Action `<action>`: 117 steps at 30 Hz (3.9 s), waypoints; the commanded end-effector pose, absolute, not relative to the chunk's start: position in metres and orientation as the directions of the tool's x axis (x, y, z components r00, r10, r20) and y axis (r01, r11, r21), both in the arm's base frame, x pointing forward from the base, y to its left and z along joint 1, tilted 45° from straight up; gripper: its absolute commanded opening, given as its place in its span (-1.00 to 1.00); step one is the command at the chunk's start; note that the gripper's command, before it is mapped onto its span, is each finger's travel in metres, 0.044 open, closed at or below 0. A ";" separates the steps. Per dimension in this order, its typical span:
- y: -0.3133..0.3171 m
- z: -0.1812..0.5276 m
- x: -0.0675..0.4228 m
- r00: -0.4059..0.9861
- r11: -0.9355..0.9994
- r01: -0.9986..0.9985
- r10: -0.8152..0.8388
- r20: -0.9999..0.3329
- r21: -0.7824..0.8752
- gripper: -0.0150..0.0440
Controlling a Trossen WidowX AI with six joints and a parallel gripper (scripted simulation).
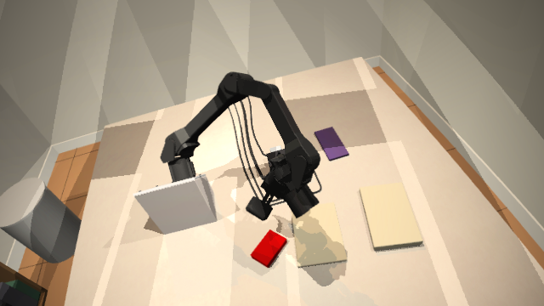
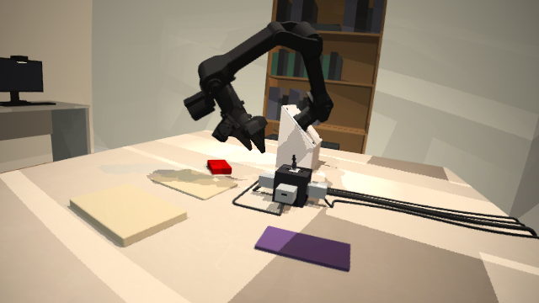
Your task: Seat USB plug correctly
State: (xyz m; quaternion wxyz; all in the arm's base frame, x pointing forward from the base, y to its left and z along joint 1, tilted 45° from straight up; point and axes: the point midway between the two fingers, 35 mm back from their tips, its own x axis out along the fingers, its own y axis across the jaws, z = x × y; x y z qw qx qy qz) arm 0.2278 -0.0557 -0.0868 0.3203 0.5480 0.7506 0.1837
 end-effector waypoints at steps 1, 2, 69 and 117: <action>-0.056 -0.086 0.229 -0.194 0.338 0.691 0.938 -0.286 0.640 0.95; -0.055 -0.083 0.231 -0.193 0.355 0.645 0.933 -0.305 0.677 1.00; 0.020 0.030 0.300 0.093 0.113 -0.993 0.697 -0.711 -0.019 1.00; 0.013 0.036 0.300 0.093 0.108 -0.994 0.693 -0.715 -0.024 -0.49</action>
